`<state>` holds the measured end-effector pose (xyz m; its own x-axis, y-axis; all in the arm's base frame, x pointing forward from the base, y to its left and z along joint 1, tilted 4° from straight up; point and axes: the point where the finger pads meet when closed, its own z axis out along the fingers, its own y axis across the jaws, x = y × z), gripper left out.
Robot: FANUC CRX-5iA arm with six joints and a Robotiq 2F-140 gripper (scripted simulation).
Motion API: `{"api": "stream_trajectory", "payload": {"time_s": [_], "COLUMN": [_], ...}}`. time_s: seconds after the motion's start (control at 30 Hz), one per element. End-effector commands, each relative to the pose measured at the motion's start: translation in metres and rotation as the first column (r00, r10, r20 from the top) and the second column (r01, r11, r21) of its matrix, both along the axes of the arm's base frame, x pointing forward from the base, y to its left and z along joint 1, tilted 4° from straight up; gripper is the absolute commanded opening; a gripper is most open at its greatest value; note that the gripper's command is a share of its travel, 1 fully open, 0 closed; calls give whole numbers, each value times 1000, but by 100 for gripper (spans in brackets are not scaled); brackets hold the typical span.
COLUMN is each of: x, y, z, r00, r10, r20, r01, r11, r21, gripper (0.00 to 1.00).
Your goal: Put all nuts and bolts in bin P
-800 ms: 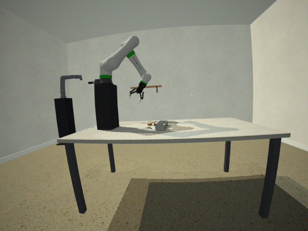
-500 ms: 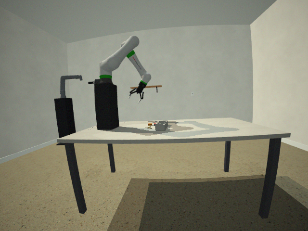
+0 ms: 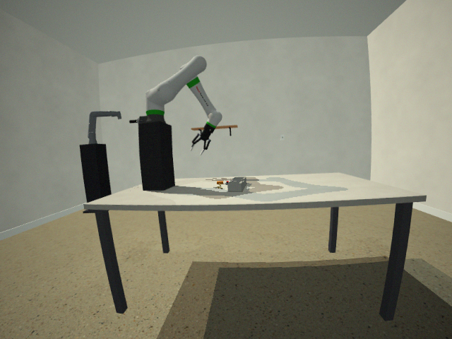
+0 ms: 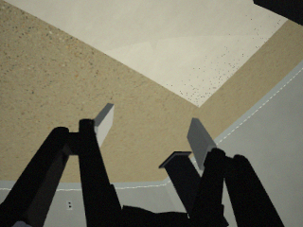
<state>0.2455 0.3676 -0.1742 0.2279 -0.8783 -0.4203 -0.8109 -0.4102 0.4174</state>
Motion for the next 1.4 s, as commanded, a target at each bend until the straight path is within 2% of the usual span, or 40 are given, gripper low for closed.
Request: {"api": "stream_trajectory", "payload": {"time_s": [0.0,0.1,0.17,0.23,0.3,0.37,0.47,0.53,0.63,0.7,0.77,0.87,0.93,1.0,1.07,1.13,1.23,1.3,1.37], "x": [1,1,11,24,24,35,46,56,66,76,86,86,95,104,104,112,120,129,136], "y": [3,4,-9,-20,-20,-32,-44,-57,-68,-82,-94,-94,-107,-120,-120,-134,-146,-160,-173], "z": [-32,-38,-39,-40,-40,-43,-46,-48,-51,-53,-55,-55,-57,-58,-58,-60,-61,-63,-64], "r00": [1000,1000,997,997,997,989,989,975,975,955,955,955,929,929,929,897,897,860,860], "r10": [0,0,42,42,42,86,86,130,130,177,177,177,224,224,224,273,273,323,323], "r20": [0,0,62,62,62,122,122,182,182,239,239,239,295,295,295,346,346,394,394], "r01": [0,0,-44,-44,-44,-92,-92,-143,-143,-198,-198,-198,-254,-254,-254,-312,-312,-370,-370], "r11": [1000,1000,999,999,999,995,995,988,988,978,978,978,965,965,965,948,948,928,928], "r21": [1,1,27,27,27,46,46,60,60,66,66,66,66,66,66,60,60,49,49], "gripper": [5,5,5,5,5,5,5,5,5,5,5,5,5,5,5,5,5,5,5]}}
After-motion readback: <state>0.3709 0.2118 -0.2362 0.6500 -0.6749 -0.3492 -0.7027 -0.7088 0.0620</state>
